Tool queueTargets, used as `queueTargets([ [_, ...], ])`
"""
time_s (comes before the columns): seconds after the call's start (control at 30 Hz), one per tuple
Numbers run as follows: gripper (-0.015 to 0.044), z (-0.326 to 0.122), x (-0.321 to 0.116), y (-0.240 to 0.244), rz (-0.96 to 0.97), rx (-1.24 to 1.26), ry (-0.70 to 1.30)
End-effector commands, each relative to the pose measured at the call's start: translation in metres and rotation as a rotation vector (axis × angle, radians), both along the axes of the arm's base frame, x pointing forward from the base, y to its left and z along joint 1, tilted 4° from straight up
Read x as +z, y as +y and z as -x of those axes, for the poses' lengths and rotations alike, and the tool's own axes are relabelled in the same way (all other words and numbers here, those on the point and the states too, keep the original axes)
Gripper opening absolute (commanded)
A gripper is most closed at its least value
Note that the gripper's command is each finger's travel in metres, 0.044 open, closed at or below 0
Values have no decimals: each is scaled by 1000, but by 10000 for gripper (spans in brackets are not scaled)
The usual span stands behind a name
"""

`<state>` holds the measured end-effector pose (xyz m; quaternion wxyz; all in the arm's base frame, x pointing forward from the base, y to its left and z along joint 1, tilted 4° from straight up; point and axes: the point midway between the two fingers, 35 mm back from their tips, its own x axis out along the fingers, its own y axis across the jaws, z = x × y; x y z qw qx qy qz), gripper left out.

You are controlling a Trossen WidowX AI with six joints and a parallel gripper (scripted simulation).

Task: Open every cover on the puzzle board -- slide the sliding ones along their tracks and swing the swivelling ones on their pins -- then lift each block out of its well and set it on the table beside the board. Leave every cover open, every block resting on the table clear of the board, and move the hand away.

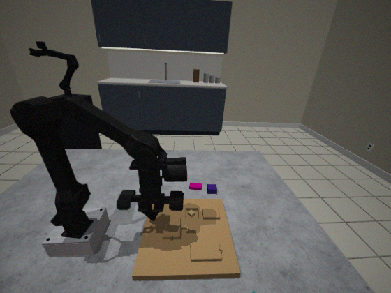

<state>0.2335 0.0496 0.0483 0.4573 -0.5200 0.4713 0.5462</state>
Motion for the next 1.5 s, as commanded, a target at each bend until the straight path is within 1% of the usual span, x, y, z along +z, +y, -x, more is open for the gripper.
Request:
queueTargets([
  [0.0, 0, 2, -1, -2, 5, 21, 0],
  [0.77, 0, 2, -2, -2, 5, 21, 0],
  [1.47, 0, 1, -22, -2, 5, 21, 0],
])
